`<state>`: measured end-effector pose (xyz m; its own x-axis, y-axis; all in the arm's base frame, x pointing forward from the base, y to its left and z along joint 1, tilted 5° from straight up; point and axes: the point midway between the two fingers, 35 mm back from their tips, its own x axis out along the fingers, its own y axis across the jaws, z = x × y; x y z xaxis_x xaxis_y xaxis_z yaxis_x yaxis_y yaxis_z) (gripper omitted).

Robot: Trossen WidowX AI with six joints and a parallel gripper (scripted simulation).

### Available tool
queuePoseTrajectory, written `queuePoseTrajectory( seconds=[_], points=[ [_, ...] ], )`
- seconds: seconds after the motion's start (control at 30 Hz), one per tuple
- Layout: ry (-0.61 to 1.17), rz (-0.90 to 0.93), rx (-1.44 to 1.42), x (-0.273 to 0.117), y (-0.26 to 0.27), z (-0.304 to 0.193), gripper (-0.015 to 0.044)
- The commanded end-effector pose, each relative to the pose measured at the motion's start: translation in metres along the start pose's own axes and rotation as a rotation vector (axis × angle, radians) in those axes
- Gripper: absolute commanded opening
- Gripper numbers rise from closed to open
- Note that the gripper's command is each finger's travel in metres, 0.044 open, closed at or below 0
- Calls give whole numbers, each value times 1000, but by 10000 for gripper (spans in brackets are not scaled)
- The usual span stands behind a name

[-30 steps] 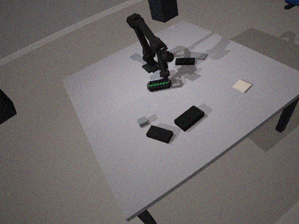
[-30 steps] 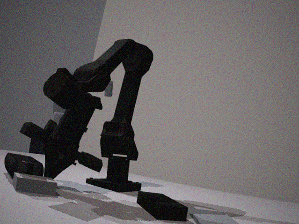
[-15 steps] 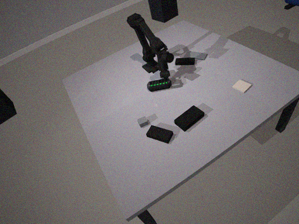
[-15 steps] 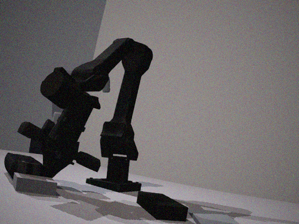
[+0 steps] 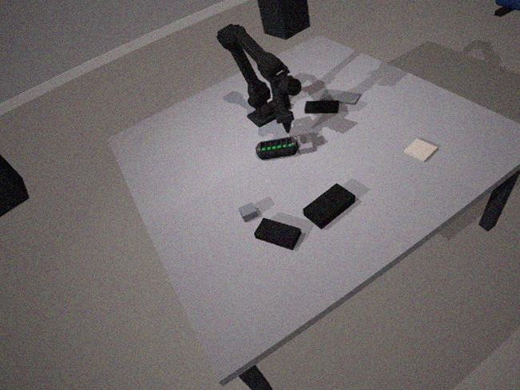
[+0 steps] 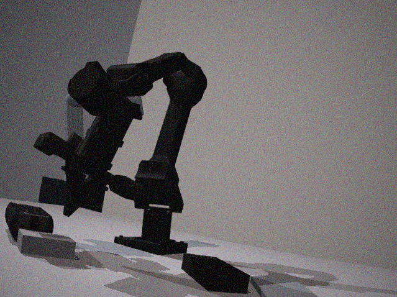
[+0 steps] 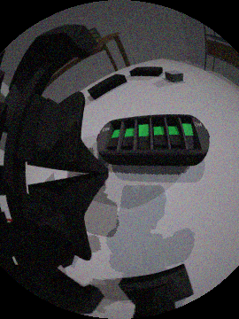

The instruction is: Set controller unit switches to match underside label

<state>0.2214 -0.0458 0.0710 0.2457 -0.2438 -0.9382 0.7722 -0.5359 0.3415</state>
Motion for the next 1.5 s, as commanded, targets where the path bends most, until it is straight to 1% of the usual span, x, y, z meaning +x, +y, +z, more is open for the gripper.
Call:
queuePoseTrajectory(
  seconds=[0.0,0.17,0.27,0.5,0.77,1.07,1.47],
  points=[
    [-7,-4,3,-9,-2,2,0],
    [-7,-3,4,-6,6,-1,0],
    [-24,-3,59,-6,6,-2,0],
    [-24,-15,47,-6,9,1,0],
    [-56,-154,44,-10,46,43,0],
    [-25,-289,60,-14,76,102,0],
    [-24,-291,61,-1,73,103,0]
  ],
)
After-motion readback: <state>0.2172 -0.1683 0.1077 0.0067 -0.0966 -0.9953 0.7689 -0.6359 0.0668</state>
